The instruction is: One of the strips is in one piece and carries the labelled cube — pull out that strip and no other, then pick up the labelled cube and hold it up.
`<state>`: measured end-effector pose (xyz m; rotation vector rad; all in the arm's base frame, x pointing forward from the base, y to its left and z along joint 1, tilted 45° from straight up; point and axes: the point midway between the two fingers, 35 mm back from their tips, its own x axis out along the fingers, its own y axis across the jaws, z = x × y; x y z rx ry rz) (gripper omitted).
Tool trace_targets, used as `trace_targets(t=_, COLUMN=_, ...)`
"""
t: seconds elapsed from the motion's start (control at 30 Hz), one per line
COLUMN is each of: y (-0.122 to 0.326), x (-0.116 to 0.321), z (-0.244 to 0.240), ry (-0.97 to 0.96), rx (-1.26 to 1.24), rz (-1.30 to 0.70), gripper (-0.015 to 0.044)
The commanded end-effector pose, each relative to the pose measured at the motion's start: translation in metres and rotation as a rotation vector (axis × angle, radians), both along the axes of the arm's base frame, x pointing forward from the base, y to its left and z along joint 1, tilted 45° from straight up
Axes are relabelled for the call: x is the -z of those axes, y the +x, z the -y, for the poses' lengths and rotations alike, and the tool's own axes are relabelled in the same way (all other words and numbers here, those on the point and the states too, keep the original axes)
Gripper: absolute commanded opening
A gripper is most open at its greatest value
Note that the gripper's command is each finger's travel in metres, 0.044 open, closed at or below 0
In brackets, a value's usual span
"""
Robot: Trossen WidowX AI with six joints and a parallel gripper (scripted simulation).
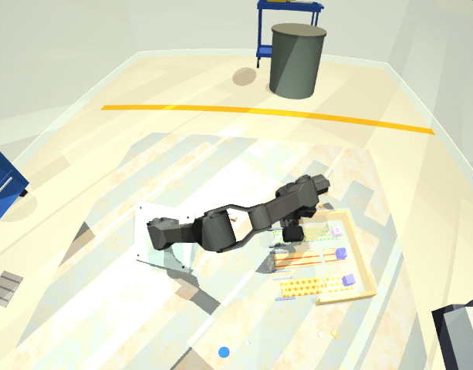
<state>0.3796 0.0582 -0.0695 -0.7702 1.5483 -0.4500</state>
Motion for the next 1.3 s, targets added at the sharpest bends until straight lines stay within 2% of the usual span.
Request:
trace_targets(t=0.0, y=0.001, x=0.005, z=0.002, ry=0.0, rx=0.009, rz=-0.008, gripper=0.0)
trace_targets(t=1.27, y=-0.001, x=0.05, z=0.047, ry=-0.004, rx=0.009, rz=-0.008, gripper=0.0)
